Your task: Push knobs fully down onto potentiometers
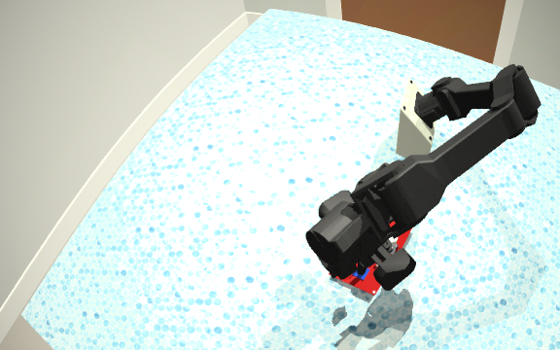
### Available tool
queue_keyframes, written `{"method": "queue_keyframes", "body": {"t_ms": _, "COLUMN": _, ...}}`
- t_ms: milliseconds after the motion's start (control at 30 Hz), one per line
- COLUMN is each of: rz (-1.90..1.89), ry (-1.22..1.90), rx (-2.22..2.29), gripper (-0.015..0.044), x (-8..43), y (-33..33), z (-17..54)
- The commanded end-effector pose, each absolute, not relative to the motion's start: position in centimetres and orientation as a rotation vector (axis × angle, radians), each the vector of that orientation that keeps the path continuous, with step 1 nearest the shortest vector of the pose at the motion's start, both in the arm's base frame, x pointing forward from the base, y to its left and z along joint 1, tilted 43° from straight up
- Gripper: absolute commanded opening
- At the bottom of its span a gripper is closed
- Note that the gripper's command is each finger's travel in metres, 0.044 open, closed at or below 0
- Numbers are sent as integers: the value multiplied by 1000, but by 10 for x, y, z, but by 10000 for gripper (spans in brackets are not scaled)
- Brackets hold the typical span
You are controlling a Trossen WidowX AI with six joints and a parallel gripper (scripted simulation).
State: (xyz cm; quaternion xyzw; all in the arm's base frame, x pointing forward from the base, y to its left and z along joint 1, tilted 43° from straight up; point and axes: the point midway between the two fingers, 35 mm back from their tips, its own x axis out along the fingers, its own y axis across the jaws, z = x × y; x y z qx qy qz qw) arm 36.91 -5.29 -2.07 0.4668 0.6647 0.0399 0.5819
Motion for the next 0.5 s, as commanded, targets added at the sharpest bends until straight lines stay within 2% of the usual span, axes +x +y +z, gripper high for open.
{"method": "queue_keyframes", "body": {"t_ms": 0, "rz": 130, "ry": 1584, "rx": 1061, "gripper": 0, "x": 374, "y": -33, "z": -37}}
{"method": "queue_keyframes", "body": {"t_ms": 467, "rz": 129, "ry": 1584, "rx": 1061, "gripper": 0, "x": 373, "y": -39, "z": -32}}
